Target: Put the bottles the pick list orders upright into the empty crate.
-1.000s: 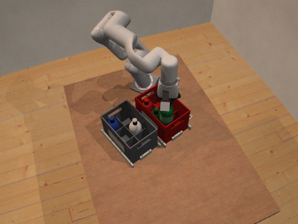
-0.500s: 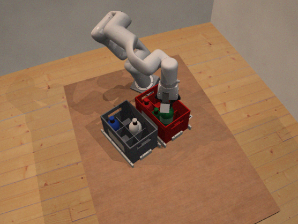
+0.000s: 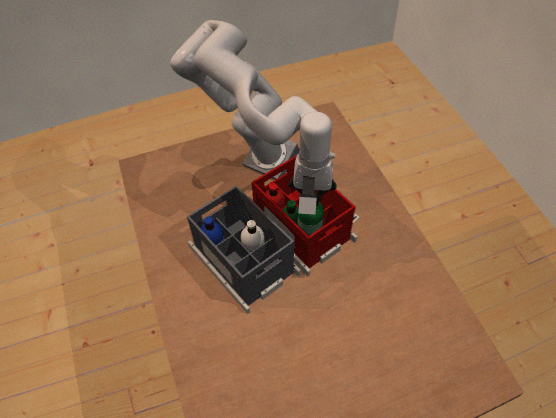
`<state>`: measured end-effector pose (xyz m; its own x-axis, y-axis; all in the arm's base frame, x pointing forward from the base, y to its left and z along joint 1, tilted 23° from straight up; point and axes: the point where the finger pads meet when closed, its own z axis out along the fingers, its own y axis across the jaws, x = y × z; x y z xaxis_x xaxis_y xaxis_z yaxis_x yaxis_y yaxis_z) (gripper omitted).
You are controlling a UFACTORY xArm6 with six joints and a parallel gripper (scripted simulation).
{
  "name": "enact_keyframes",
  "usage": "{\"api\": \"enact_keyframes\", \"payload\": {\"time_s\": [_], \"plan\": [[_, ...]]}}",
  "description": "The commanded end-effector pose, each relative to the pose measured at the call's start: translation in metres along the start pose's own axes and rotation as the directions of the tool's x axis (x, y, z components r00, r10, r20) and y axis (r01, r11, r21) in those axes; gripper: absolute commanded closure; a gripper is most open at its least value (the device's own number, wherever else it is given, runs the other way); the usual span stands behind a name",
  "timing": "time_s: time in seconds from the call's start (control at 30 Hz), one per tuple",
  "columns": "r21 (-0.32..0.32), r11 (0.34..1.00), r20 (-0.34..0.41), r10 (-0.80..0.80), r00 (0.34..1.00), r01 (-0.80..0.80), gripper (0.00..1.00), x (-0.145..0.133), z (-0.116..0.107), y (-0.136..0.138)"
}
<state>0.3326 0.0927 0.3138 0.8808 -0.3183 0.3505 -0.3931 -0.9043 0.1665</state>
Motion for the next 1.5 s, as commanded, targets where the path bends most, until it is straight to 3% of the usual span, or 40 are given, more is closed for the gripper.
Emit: {"api": "enact_keyframes", "payload": {"time_s": [0.0,1.47], "plan": [[0.004,1.0,-0.003,0.001,1.0,-0.001,1.0,0.001,0.001,-0.001],[0.004,1.0,-0.003,0.001,1.0,-0.001,1.0,0.001,0.041,-0.001]]}}
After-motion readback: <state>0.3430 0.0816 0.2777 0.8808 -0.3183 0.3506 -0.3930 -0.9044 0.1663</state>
